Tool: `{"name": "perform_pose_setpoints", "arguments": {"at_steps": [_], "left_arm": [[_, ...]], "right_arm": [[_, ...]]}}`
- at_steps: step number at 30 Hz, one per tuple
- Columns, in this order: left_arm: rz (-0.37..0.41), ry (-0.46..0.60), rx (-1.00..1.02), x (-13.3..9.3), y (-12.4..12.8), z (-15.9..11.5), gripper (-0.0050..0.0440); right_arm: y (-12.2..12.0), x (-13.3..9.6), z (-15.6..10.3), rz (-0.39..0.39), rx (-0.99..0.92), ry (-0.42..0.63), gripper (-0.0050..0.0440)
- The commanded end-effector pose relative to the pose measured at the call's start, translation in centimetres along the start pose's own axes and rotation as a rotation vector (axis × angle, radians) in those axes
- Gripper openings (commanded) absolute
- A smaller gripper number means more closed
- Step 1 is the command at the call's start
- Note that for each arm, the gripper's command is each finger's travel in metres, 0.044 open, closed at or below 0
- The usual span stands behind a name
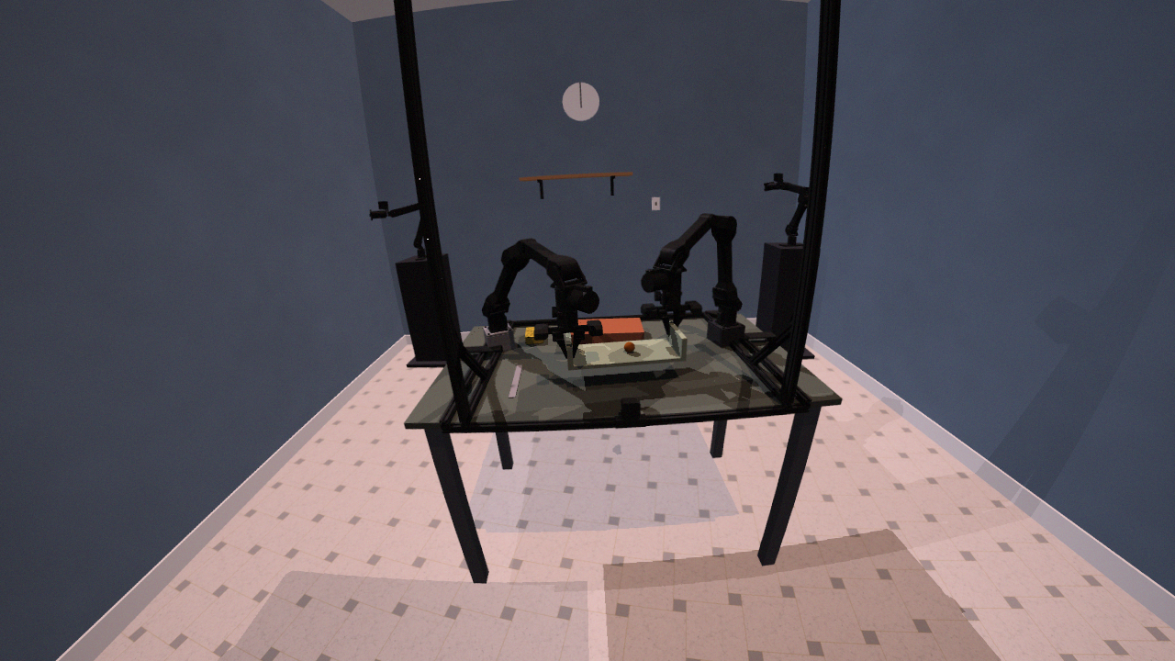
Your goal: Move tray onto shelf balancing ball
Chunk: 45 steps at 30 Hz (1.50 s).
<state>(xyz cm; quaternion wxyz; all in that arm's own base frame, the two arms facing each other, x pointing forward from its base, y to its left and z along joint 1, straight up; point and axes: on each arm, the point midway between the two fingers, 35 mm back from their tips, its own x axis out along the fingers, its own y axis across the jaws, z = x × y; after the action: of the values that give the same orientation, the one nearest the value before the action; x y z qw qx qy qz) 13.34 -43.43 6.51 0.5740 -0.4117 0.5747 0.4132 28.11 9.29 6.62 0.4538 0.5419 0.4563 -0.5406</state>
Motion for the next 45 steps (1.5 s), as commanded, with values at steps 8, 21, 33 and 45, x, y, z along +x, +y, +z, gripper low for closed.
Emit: {"name": "perform_pose_setpoints", "arguments": {"at_steps": [8,21,33,45], "left_arm": [[-0.001,0.032,-0.001,-0.7,0.0,0.0,0.002],[0.0,0.011,-0.001,-0.6,0.0,0.4,0.002],[0.001,0.003,-0.001,-0.6,0.1,0.9,0.002],[0.0,0.01,-0.001,-0.6,0.1,1.4,0.002]], "right_arm": [[0.0,-0.3,0.1,0.003,-0.001,0.028,0.002],[0.1,-0.4,0.4,0.003,-0.001,0.008,0.002],[0.1,-0.5,1.0,0.004,-0.001,-0.001,0.002],[0.1,-0.4,1.4,0.004,-0.001,0.006,0.002]]}}
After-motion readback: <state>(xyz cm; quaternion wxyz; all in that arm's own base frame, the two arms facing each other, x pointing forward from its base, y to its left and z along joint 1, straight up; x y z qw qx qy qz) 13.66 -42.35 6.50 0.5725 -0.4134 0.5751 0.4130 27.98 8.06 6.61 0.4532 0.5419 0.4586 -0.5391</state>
